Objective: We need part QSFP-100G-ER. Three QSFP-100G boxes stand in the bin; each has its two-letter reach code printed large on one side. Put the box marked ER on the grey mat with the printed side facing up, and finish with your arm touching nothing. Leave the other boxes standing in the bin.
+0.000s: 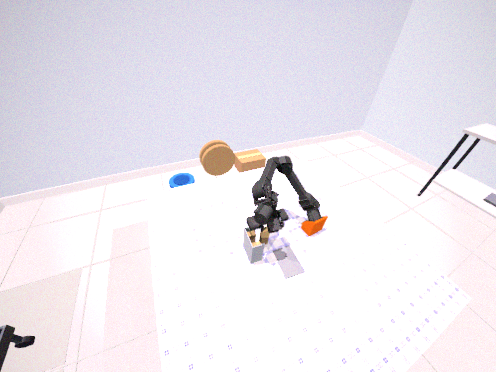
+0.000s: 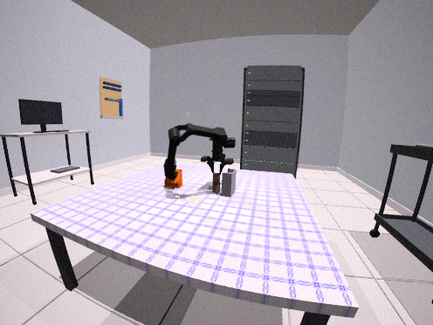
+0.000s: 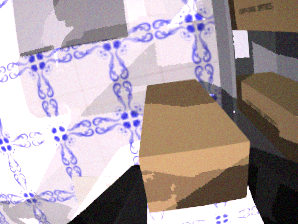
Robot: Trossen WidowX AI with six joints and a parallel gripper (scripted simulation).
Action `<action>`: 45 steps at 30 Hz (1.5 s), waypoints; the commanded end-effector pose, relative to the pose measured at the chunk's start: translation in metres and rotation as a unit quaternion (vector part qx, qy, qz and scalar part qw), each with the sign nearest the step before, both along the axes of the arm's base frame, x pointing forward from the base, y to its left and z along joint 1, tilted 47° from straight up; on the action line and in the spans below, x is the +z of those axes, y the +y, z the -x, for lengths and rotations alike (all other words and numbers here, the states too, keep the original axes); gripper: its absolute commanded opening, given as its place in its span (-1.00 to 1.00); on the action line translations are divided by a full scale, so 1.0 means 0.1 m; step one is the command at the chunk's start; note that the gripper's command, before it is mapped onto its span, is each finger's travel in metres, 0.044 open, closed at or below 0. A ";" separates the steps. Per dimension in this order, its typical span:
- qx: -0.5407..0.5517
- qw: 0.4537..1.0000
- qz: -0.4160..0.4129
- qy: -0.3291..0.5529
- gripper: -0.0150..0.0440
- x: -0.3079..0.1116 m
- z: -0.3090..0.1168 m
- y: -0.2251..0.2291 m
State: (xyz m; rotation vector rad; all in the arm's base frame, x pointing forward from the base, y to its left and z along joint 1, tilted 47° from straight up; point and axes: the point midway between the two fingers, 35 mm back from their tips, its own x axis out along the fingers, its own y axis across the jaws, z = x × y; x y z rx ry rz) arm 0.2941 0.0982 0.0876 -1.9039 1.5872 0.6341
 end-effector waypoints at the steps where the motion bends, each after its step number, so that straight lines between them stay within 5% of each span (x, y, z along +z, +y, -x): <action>1: -0.001 1.000 -0.001 0.000 0.02 0.03 0.01 0.05; 45: -0.009 1.000 -0.006 -0.007 0.02 -0.53 0.74 0.43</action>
